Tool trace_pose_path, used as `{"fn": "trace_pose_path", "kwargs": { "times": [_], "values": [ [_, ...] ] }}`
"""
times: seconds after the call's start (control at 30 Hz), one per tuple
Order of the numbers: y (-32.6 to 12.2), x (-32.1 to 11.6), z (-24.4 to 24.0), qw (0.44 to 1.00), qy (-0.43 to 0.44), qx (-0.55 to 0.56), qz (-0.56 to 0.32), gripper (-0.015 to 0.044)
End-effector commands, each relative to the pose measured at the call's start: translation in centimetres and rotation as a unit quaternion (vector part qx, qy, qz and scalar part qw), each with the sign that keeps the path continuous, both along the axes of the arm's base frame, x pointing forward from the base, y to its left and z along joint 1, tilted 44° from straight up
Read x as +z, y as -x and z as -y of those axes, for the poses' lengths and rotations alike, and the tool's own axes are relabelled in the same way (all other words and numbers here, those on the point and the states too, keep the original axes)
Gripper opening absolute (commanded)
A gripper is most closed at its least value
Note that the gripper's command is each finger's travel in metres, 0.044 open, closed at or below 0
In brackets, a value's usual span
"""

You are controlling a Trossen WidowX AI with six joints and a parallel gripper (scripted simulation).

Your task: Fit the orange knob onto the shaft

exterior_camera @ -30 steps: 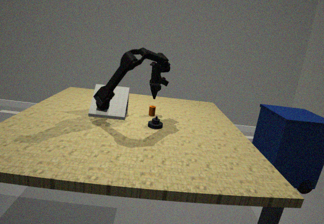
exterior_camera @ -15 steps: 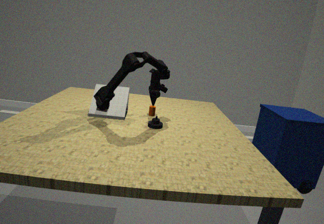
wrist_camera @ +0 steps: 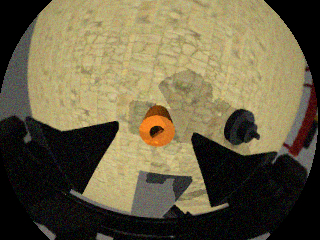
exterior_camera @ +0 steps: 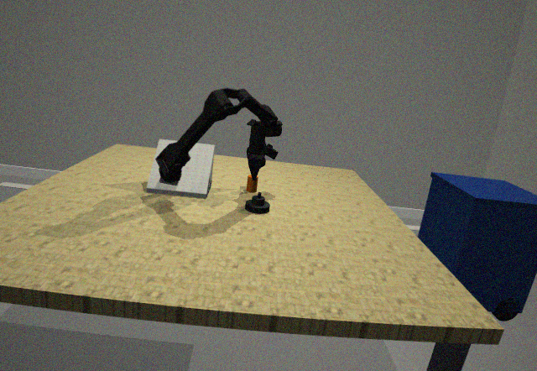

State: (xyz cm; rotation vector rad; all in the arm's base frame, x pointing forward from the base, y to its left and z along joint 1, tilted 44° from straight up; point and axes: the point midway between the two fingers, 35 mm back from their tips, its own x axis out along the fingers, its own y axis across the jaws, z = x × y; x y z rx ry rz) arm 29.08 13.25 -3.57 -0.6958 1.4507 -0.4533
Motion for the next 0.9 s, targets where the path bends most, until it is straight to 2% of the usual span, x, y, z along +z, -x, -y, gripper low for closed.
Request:
{"fn": "trace_pose_path", "kwargs": {
  "times": [0.0,0.87],
  "values": [
    [-0.1,-0.7,0.7,1.000,0.004,0.002,-0.003,0.0440],
    [-0.3,-3.6,3.5,1.000,0.005,0.002,-0.002,0.0440]
  ]
}}
